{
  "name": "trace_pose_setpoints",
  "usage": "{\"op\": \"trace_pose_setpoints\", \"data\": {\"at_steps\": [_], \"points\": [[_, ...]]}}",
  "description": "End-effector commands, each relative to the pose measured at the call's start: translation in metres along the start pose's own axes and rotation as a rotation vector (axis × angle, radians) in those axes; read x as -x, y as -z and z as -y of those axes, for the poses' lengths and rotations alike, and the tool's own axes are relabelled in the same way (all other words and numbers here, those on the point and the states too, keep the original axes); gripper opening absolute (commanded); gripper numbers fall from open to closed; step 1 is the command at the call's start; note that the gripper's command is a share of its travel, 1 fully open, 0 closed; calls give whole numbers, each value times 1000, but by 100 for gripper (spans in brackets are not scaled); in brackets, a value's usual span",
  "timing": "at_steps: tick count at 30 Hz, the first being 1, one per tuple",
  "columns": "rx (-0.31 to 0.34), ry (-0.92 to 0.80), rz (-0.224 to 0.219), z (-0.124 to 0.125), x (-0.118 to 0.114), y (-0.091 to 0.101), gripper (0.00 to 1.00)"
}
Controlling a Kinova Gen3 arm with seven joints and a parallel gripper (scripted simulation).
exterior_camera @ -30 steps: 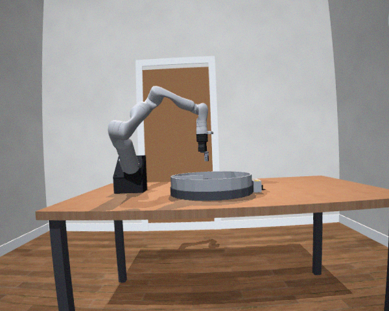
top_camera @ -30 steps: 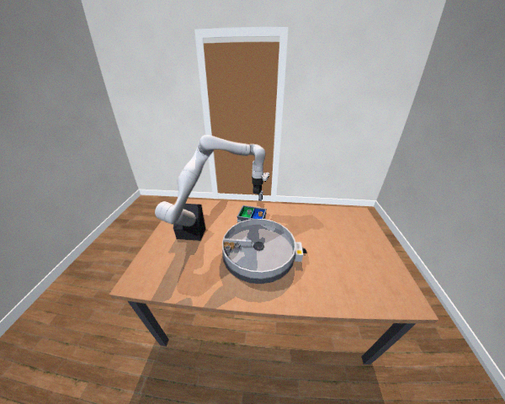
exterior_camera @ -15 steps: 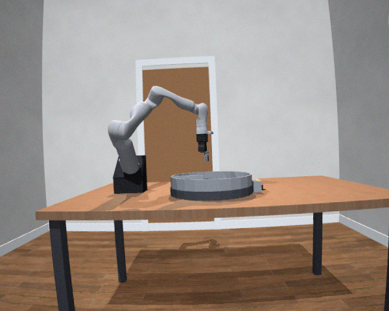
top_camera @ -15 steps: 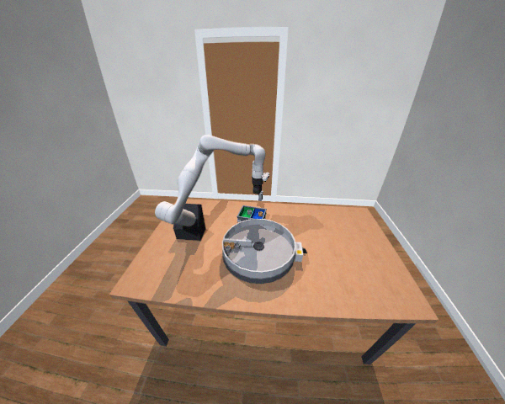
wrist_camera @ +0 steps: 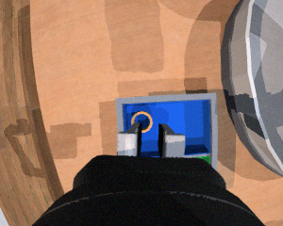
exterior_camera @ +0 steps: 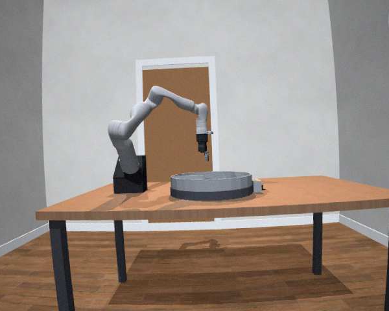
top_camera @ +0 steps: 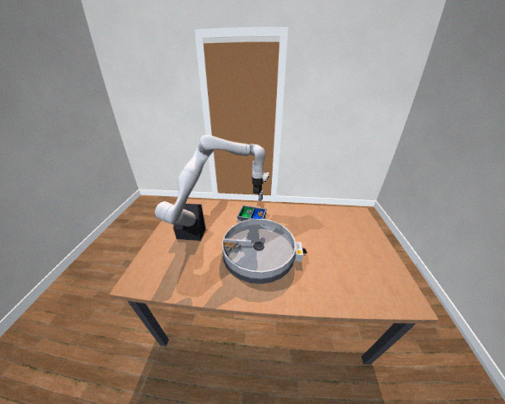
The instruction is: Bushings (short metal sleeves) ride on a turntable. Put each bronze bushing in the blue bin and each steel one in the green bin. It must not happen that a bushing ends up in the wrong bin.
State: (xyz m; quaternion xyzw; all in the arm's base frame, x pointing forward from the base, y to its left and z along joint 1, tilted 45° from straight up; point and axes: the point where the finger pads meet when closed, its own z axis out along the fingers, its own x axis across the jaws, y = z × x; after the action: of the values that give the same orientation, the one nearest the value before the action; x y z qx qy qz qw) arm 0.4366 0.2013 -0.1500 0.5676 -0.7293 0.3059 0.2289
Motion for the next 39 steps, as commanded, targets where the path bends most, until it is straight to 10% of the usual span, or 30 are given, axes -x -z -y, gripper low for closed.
{"op": "trace_pose_setpoints", "data": {"at_steps": [1,16,21,34,39], "points": [[-1,0,2,0,1,1,42],[-1,0,2,-4,-114,-6,40],[-1,0,2,-4,-114,-6,40],[-1,0,2,-7,-228,-12,40],[-1,0,2,-7,-228,-12,40]]}}
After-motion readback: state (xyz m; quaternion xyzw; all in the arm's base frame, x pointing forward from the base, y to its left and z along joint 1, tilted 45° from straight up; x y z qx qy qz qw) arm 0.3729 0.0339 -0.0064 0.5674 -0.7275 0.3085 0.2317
